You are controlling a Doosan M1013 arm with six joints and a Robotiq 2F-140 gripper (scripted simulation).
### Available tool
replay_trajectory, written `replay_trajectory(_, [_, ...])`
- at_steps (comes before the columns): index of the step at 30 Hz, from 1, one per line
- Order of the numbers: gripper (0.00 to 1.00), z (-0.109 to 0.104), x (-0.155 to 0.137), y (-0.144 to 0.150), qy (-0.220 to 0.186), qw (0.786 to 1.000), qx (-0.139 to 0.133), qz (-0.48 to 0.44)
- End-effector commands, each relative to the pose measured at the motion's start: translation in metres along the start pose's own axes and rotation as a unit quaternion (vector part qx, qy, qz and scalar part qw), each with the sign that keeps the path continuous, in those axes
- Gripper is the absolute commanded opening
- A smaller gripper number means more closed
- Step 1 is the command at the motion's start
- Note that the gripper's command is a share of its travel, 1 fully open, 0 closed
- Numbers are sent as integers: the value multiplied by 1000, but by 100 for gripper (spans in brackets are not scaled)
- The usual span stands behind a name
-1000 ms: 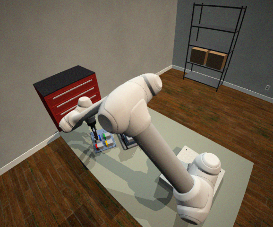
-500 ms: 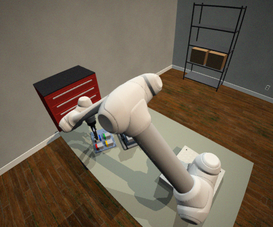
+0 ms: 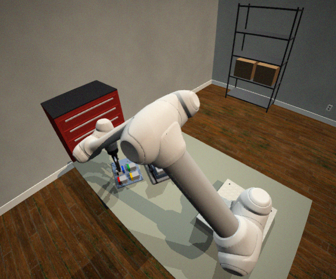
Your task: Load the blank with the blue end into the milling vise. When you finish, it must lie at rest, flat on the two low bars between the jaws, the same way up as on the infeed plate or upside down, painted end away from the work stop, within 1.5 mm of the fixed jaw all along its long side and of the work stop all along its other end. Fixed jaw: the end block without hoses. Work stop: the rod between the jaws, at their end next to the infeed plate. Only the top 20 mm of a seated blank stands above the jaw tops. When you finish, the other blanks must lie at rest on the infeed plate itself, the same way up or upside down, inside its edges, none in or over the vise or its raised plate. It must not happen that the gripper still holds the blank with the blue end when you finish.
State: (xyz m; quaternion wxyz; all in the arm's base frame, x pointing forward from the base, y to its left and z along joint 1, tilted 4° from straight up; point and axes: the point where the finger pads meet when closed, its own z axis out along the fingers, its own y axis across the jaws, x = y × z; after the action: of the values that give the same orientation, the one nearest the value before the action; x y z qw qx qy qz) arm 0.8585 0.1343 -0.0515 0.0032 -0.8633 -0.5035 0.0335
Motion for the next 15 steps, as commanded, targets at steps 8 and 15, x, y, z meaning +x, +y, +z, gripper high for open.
replay_trajectory(8, [49,1,0,0,0,1000,0,0])
replay_trajectory(15, [0,1,0,0,0,1000,0,0])
